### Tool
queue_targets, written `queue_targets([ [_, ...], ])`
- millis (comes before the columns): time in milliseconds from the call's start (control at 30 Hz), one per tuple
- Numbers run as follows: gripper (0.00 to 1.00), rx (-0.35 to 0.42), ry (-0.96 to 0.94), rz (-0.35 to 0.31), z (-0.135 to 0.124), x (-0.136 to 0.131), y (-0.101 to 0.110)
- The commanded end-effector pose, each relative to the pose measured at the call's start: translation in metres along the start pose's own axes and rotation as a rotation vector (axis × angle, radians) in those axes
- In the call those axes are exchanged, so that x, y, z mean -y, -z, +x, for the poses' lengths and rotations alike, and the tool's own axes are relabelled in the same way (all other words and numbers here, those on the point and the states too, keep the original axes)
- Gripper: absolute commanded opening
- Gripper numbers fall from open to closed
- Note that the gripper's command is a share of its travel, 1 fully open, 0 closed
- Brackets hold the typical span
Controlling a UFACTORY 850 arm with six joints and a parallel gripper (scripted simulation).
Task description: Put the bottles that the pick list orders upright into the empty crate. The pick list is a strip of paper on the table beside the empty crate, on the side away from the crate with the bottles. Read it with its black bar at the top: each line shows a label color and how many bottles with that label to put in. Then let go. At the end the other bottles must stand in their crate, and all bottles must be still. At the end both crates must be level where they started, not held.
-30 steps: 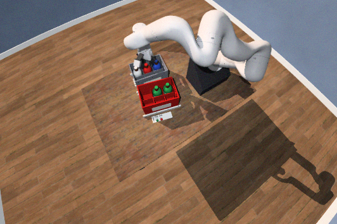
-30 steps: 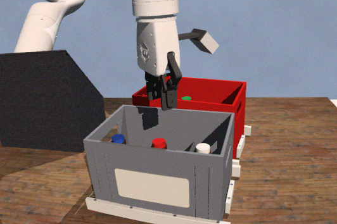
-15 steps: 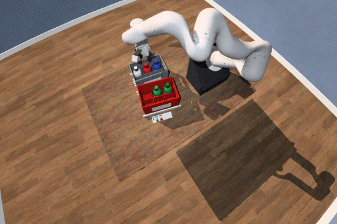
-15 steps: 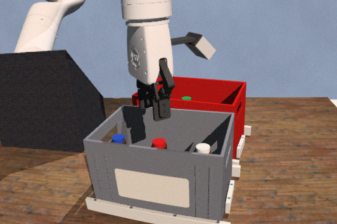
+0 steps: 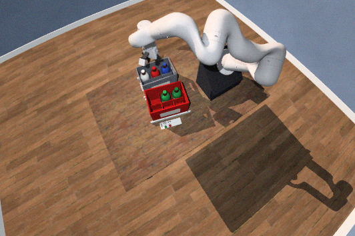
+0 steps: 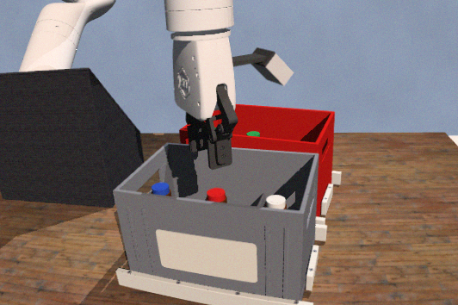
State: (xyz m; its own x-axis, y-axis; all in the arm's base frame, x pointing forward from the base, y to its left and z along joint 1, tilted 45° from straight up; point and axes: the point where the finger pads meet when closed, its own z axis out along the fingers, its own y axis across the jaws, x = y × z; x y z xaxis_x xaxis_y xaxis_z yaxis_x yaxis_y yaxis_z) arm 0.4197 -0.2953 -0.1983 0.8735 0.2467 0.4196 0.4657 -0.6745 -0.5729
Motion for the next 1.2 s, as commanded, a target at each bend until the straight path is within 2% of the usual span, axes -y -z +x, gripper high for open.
queue_targets([
  [0, 0.65, -0.001, 0.001, -0.002, 0.000, -0.001, -0.005],
  [1167, 0.65, -0.001, 0.001, -0.002, 0.000, -0.001, -0.047],
])
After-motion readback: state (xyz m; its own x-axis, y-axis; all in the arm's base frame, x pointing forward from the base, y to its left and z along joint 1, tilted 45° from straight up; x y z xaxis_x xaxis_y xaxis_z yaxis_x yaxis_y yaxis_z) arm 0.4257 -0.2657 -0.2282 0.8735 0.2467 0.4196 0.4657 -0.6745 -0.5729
